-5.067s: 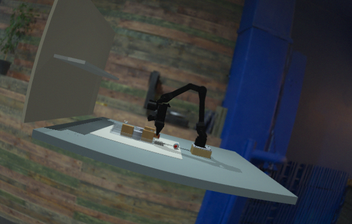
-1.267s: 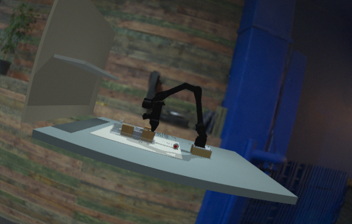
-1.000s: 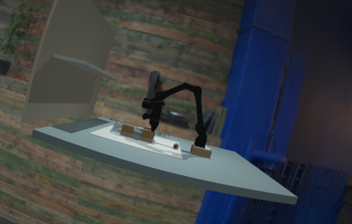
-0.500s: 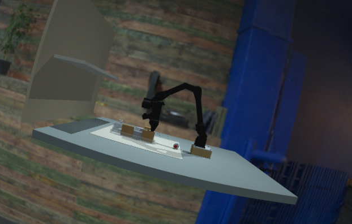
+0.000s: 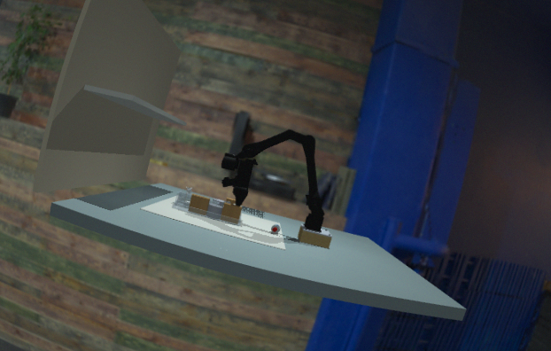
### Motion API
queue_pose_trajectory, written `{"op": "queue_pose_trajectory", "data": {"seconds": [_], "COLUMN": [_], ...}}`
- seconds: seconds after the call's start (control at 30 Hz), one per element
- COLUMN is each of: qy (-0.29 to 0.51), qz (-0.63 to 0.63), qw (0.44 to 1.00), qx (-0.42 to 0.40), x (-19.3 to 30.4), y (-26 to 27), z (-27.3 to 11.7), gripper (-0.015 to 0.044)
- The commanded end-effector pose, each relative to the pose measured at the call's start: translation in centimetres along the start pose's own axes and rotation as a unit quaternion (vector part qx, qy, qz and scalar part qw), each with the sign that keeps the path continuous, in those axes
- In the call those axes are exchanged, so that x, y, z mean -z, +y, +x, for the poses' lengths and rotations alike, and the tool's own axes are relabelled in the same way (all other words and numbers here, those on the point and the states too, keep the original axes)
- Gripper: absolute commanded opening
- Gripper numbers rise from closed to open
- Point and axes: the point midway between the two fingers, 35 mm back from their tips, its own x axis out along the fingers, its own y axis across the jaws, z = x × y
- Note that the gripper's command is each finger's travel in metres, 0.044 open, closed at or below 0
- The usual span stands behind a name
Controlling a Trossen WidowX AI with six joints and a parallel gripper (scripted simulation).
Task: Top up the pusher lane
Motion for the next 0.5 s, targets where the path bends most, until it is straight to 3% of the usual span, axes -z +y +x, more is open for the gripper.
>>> {"op": "queue_pose_trajectory", "data": {"seconds": [0.0, 0.47], "qy": [-0.017, -0.017], "qz": [0.002, 0.002], "qw": [1.000, 1.000], "qx": [0.001, 0.001], "x": [-1.01, -1.20], "y": [-0.06, -0.06], "z": [-0.51, -0.52], "gripper": [0.0000, 0.0000]}}
